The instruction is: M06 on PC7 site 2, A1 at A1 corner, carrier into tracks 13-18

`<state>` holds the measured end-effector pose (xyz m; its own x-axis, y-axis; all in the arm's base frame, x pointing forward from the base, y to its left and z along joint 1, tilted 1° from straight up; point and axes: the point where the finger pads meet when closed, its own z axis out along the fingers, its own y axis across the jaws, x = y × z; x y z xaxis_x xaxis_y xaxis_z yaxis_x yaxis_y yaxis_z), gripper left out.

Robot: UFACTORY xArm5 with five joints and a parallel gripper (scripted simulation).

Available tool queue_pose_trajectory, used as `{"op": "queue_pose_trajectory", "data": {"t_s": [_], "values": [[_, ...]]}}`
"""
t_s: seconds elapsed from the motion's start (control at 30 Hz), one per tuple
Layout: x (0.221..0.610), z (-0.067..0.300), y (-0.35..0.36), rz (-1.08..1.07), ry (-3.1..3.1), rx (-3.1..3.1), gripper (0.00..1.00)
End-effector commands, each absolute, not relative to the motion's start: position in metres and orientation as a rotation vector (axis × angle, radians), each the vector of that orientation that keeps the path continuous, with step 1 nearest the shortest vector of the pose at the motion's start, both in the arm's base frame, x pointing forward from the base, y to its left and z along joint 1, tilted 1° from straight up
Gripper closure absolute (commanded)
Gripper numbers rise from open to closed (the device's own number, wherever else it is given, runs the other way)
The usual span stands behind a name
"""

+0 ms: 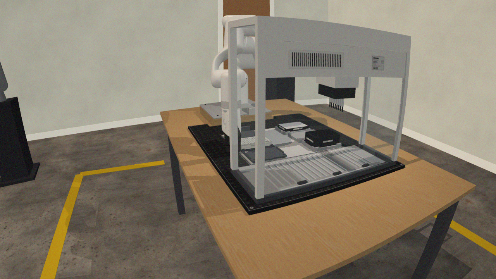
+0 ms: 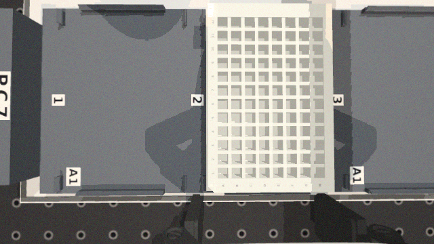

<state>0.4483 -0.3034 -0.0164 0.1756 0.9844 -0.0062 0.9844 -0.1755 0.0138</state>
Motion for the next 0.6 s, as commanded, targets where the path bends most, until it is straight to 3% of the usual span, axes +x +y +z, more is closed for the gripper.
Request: {"op": "queue_pose_trajectory", "data": {"t_s": [0.0, 0.57], "values": [[0.4492, -0.0143, -0.3074, 0.009, 2.003, 2.394, 0.00], [0.4474, -0.0142, -0.3173, 0.008, 2.003, 2.394, 0.00]]}}
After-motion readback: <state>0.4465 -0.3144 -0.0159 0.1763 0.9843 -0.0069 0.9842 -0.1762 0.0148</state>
